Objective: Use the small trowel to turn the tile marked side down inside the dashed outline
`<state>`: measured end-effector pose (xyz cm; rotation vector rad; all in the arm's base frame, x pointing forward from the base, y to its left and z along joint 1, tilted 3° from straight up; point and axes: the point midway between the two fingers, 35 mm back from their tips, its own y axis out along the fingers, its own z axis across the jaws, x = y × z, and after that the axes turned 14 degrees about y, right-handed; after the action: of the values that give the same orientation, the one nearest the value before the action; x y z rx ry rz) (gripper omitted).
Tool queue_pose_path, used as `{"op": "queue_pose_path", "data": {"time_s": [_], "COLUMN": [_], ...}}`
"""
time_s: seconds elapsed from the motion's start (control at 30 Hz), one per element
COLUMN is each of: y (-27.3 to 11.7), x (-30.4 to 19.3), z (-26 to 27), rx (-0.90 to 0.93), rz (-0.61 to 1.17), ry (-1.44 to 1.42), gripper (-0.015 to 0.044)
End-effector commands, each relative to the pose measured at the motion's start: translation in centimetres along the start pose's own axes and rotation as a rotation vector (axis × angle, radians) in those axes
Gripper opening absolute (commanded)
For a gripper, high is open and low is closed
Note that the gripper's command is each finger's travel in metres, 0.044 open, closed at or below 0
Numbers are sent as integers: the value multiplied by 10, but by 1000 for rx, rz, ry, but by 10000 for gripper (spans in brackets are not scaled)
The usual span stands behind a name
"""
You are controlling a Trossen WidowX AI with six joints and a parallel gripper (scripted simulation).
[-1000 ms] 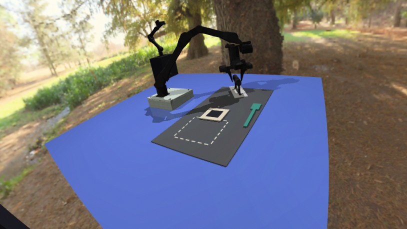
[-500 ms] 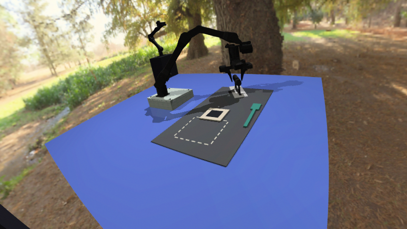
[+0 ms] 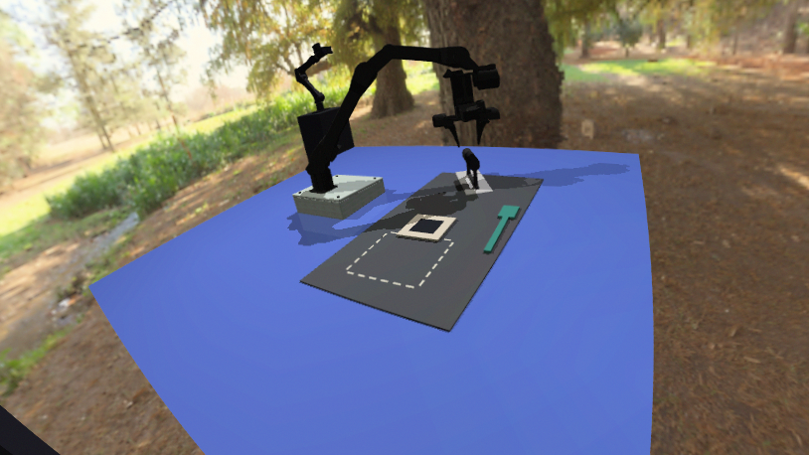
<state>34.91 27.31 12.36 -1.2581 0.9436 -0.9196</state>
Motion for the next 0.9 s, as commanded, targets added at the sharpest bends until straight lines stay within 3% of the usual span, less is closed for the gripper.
{"op": "queue_pose_path", "data": {"time_s": [0.0,0.87], "y": [2,40], "x": [-2,-3], "z": [2,2], "rx": [-5,-5], "rz": [-3,-2], "ry": [-38,-43], "gripper": [270,270]}}
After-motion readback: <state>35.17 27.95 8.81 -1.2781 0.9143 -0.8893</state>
